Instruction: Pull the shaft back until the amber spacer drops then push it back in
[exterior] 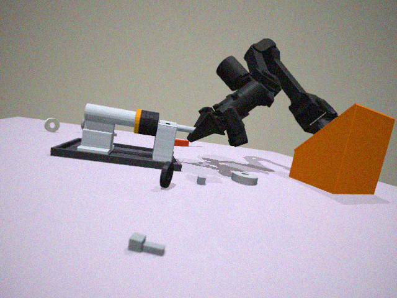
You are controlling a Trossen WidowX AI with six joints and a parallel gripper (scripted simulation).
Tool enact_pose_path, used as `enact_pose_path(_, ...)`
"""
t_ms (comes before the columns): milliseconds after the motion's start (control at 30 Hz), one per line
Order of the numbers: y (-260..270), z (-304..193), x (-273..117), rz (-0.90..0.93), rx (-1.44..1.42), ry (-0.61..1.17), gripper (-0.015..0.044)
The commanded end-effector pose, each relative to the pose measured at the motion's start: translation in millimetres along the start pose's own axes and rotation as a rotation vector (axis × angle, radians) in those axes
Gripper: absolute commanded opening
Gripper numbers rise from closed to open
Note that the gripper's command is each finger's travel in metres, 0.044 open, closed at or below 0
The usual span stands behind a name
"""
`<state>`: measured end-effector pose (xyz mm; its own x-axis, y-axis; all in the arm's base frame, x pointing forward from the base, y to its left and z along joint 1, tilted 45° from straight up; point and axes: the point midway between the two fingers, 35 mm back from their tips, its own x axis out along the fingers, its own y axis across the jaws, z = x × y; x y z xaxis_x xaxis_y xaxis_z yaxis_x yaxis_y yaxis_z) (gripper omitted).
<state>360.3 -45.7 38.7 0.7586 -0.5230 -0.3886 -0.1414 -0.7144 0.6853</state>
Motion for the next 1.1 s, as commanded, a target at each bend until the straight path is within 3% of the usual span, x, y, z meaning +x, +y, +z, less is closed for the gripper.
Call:
enact_pose_path(0, 0.2, 1.2, -0.6, 0.002, 0.004, -0.002, 0.0)
enact_pose_path(1067, 0.2, 3.7, -2.9, 0.002, 0.003, -0.003, 0.0)
